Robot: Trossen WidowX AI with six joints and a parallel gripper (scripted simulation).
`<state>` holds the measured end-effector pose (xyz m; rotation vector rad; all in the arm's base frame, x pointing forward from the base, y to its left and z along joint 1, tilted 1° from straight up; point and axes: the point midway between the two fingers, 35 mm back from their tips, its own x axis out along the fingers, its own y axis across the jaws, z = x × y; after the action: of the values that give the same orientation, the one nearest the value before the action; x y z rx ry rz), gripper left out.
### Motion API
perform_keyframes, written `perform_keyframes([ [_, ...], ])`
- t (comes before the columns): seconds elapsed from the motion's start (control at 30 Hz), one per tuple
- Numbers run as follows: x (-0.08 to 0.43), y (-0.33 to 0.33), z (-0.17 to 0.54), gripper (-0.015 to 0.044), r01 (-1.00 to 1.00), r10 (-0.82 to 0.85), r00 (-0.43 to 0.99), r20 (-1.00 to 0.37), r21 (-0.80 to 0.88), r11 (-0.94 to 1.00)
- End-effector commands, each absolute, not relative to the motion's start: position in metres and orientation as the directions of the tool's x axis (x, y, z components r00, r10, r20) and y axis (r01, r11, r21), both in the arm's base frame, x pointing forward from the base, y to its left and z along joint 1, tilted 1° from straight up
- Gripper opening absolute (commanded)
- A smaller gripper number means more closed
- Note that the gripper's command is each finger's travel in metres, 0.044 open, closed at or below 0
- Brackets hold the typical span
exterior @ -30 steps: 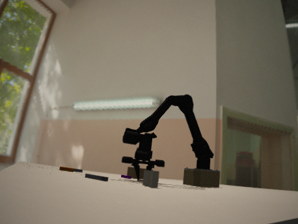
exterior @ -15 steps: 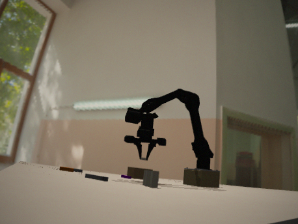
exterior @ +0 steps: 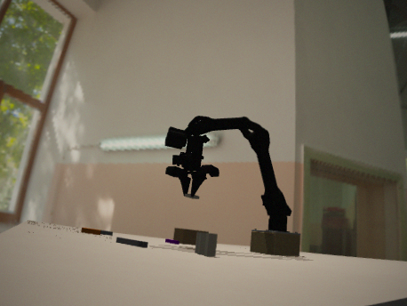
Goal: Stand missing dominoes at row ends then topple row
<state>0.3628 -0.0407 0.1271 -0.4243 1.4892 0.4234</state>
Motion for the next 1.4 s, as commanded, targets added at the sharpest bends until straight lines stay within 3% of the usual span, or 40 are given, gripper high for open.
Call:
perform_keyframes([
  [0.0, 0.392, -0.062, 0.130, 0.0107, -0.061, 0.005, 0.037, -0.999, 0.002, 0.998],
  [0.2, 0.423, -0.091, 0.127, 0.0107, 0.551, 0.001, 0.037, -0.999, 0.022, 0.834],
  [0.27, 0.429, -0.097, 0.126, 0.0107, 0.663, 0.001, 0.037, -0.999, 0.025, 0.748],
  [0.8, 0.432, -0.099, 0.124, 0.0107, 0.673, -0.007, 0.045, -0.999, 0.025, 0.740],
  [1.37, 0.475, -0.103, 0.086, 0.0107, 0.596, -0.178, 0.247, -0.952, 0.004, 0.803],
])
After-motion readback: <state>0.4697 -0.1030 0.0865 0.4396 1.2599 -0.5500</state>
